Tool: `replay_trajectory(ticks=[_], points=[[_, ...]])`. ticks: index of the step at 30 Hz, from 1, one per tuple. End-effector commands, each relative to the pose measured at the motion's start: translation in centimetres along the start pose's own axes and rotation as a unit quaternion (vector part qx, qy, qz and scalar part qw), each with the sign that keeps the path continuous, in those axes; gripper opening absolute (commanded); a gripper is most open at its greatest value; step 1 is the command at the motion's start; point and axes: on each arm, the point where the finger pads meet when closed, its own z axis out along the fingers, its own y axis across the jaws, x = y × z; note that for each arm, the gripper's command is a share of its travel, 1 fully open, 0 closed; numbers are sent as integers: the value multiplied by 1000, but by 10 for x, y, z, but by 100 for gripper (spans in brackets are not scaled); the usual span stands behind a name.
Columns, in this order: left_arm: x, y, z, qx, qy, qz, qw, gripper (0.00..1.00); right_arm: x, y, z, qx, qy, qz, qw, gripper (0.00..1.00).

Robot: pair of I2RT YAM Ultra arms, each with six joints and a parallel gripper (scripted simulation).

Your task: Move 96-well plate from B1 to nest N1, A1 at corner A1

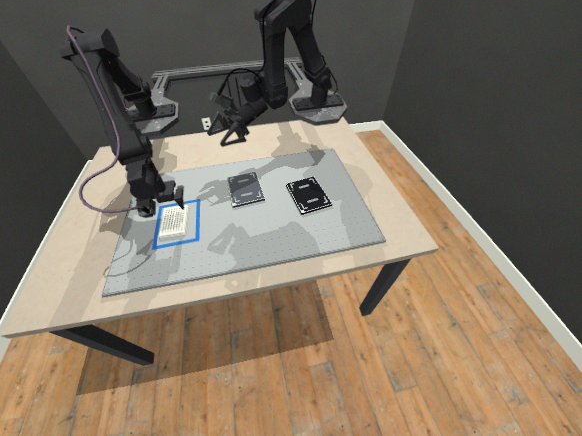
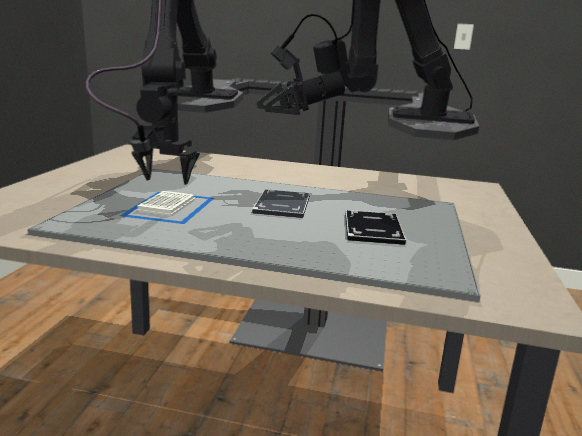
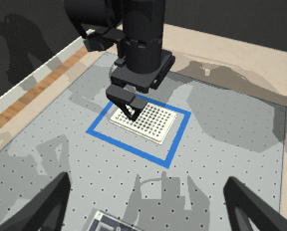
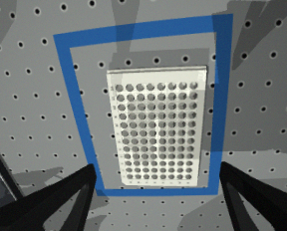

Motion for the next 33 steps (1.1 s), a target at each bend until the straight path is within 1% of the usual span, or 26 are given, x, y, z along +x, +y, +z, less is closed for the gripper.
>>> replay_trajectory(ticks=[1, 6, 33], points=[[-4, 0, -3, 4, -7, -6, 1000, 100, -7, 0, 3, 3, -2, 8, 1000, 100], [-4, 0, -3, 4, -7, -6, 1000, 100, -11, -2, 10, 3, -8, 10, 1000, 100], [-4, 0, -3, 4, -7, -6, 1000, 100, -11, -2, 45, 3, -8, 10, 1000, 100]])
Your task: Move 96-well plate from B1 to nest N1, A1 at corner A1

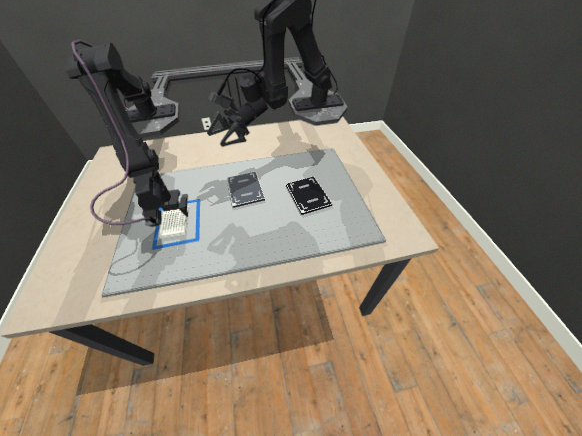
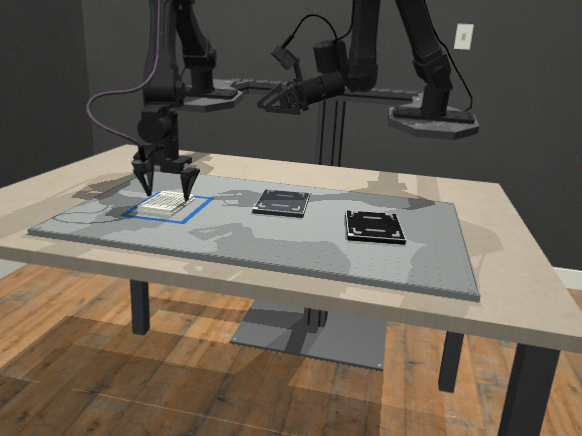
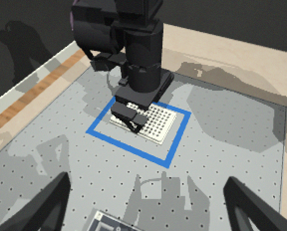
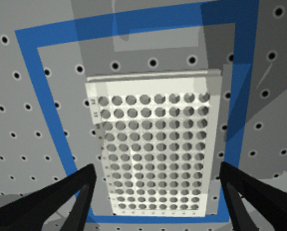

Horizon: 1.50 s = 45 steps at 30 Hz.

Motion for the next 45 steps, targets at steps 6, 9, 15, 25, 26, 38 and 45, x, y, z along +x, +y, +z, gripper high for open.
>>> replay_trajectory(ticks=[6, 9, 15, 25, 26, 38, 45], points=[[-4, 0, -3, 4, -7, -6, 1000, 100, -15, -1, 9, 1, -18, 6, 1000, 100], [-4, 0, -3, 4, -7, -6, 1000, 100, -15, -1, 9, 1, -18, 6, 1000, 100], [-4, 0, -3, 4, -7, -6, 1000, 100, -13, -2, 9, 1, -13, 6, 1000, 100], [-4, 0, -3, 4, -7, -6, 1000, 100, -10, 1, 7, 0, -17, 7, 1000, 86], [-4, 0, -3, 4, -7, -6, 1000, 100, -10, 1, 7, 0, -17, 6, 1000, 84], [-4, 0, -3, 4, -7, -6, 1000, 100, 1, 1, -7, 2, -3, 4, 1000, 79], [-4, 0, -3, 4, -7, -6, 1000, 100, 5, 0, -32, 8, 1, 4, 1000, 79]])
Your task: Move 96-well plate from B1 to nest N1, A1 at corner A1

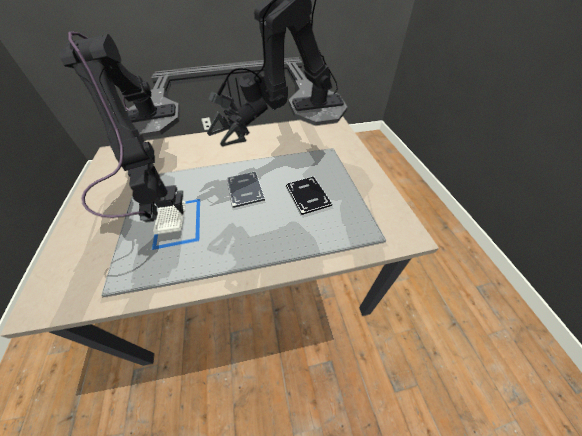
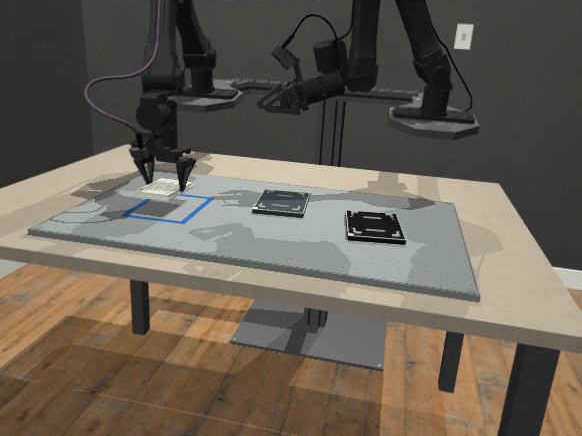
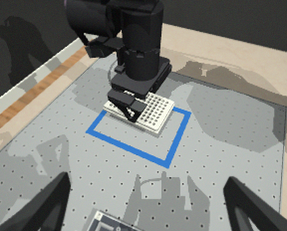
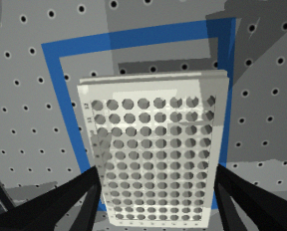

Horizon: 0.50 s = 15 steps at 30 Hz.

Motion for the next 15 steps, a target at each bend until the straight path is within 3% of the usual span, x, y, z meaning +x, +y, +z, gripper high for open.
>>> replay_trajectory(ticks=[1, 9, 15], points=[[-4, 0, -3, 4, -7, -6, 1000, 100, 12, 0, -7, 8, 16, -2, 1000, 79], [-4, 0, -3, 4, -7, -6, 1000, 100, -10, 9, -21, -3, -6, -21, 1000, 79], [-4, 0, -3, 4, -7, -6, 1000, 100, -4, 6, -18, 1, 6, -162, 987, 79]])
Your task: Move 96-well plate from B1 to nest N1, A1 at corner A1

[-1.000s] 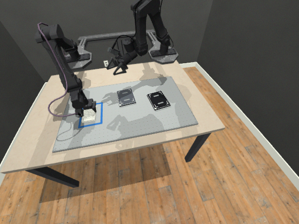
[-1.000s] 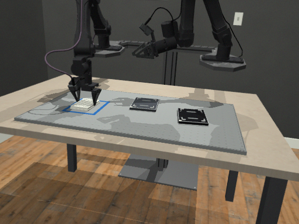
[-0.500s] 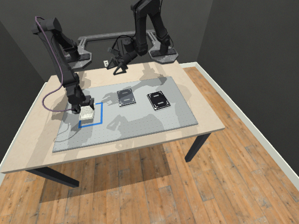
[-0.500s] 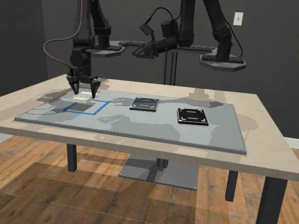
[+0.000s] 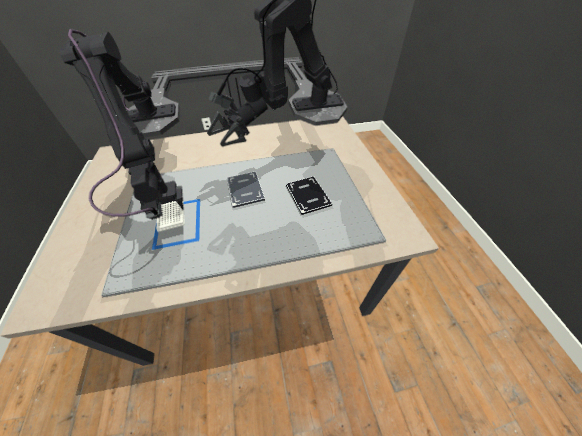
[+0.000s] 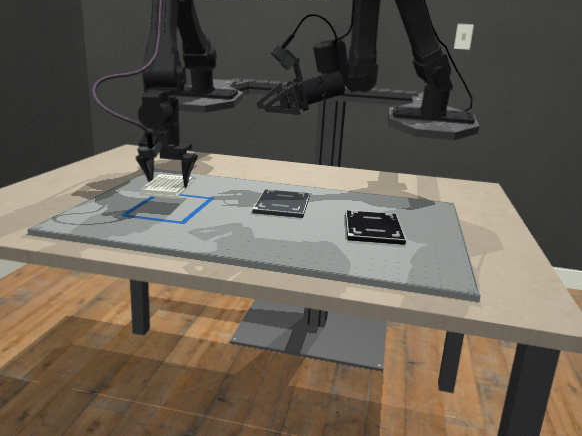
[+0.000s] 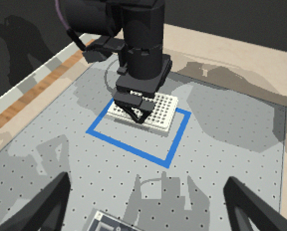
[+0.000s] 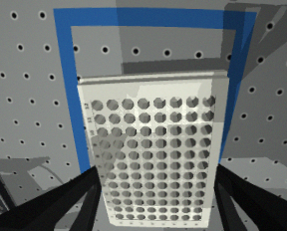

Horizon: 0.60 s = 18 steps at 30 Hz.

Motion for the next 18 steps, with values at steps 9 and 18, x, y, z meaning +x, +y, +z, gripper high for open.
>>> replay_trajectory(ticks=[9, 18], points=[[-4, 0, -3, 4, -7, -6, 1000, 100, -15, 3, -12, 4, -14, -259, 966, 79], [-4, 0, -3, 4, -7, -6, 1000, 100, -15, 3, -12, 8, -12, -429, 903, 79]])
